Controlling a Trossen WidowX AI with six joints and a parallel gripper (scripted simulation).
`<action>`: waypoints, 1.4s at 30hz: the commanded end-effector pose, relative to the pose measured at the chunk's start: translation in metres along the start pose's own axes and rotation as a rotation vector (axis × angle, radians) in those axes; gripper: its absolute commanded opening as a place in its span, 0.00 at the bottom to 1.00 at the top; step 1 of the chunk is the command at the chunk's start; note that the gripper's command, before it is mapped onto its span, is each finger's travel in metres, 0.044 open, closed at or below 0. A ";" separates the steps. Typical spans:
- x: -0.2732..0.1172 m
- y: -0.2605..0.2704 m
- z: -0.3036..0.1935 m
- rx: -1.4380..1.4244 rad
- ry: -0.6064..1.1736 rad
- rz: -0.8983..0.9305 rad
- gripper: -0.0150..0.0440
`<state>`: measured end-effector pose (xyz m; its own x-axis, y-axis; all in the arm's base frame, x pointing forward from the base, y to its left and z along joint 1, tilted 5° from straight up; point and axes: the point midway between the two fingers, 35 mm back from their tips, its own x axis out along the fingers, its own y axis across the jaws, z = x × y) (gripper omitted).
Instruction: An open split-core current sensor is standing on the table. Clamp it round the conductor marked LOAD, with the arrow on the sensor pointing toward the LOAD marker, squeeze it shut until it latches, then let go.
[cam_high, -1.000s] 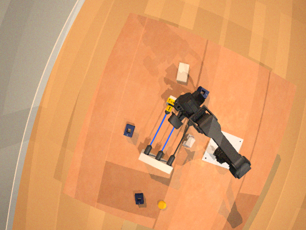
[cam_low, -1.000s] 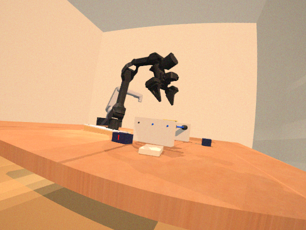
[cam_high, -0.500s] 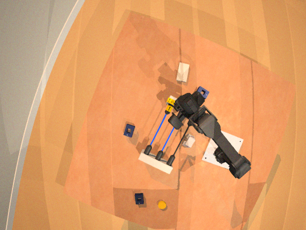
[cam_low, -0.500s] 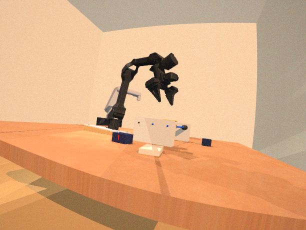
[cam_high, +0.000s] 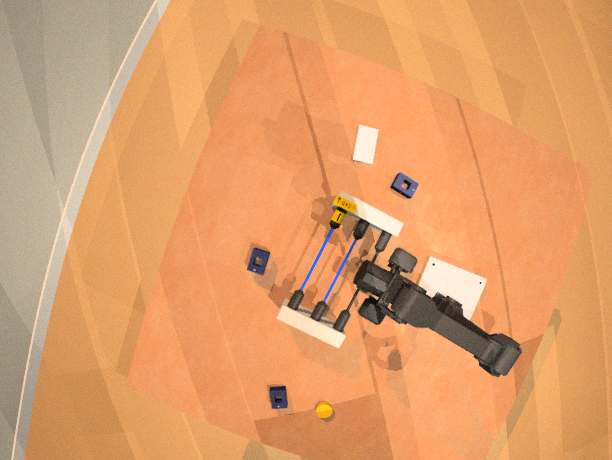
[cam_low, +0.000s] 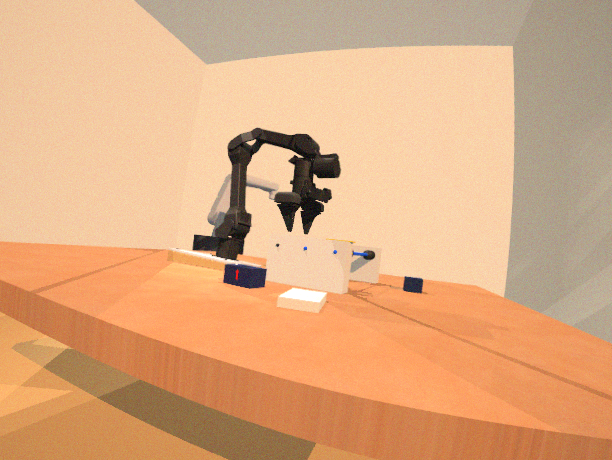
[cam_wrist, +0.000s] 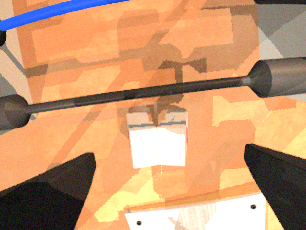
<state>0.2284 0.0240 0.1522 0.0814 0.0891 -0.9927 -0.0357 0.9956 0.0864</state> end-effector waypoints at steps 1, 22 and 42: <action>0.003 0.002 -0.011 -0.006 0.026 -0.009 1.00; 0.034 0.002 -0.010 -0.006 0.026 -0.009 1.00; 0.063 0.001 -0.013 -0.006 0.026 -0.009 1.00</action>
<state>0.2218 0.0314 0.0931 0.0593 0.0858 -0.9945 -0.0460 0.9955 0.0831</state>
